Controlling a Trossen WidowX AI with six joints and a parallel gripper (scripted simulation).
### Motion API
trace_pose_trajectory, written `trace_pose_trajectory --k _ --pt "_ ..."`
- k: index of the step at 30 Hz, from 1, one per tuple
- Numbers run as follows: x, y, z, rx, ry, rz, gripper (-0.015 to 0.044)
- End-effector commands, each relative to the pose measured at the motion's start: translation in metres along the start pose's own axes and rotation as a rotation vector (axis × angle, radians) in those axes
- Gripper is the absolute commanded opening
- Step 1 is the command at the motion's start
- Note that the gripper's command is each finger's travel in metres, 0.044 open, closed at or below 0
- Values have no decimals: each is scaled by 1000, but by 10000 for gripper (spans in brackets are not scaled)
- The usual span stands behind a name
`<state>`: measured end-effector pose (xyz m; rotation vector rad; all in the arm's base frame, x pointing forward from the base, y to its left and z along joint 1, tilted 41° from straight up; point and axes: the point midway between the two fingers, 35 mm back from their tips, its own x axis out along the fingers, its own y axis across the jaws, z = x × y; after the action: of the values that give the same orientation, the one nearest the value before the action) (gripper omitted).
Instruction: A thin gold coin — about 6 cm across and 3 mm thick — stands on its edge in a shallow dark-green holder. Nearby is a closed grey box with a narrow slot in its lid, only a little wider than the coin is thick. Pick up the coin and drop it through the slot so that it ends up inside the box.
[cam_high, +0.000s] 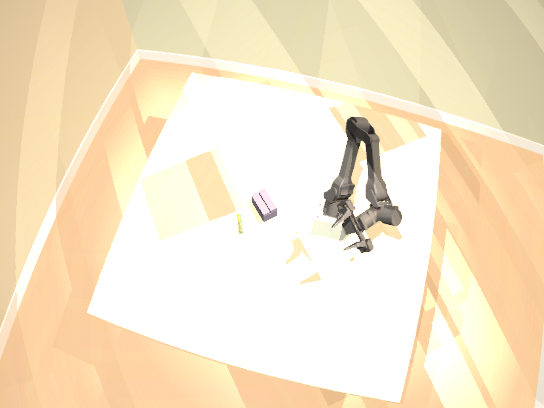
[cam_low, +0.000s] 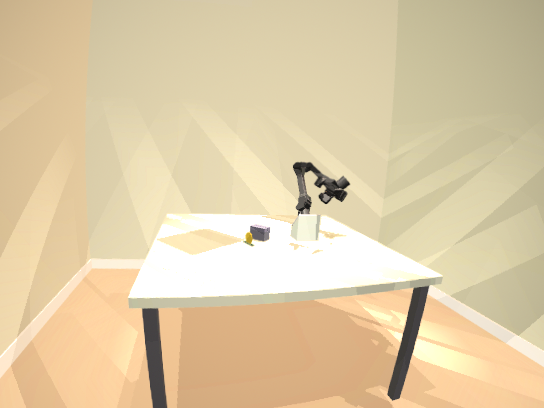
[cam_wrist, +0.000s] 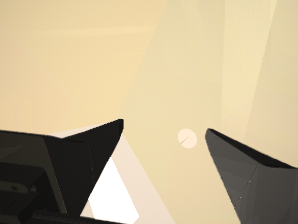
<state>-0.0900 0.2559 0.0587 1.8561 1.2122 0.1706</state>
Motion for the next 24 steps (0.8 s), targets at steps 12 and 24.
trace_pose_trajectory --k 12,24 --pt "82 35 24 1006 -361 236 161" --pt "129 77 66 1570 -467 606 161"
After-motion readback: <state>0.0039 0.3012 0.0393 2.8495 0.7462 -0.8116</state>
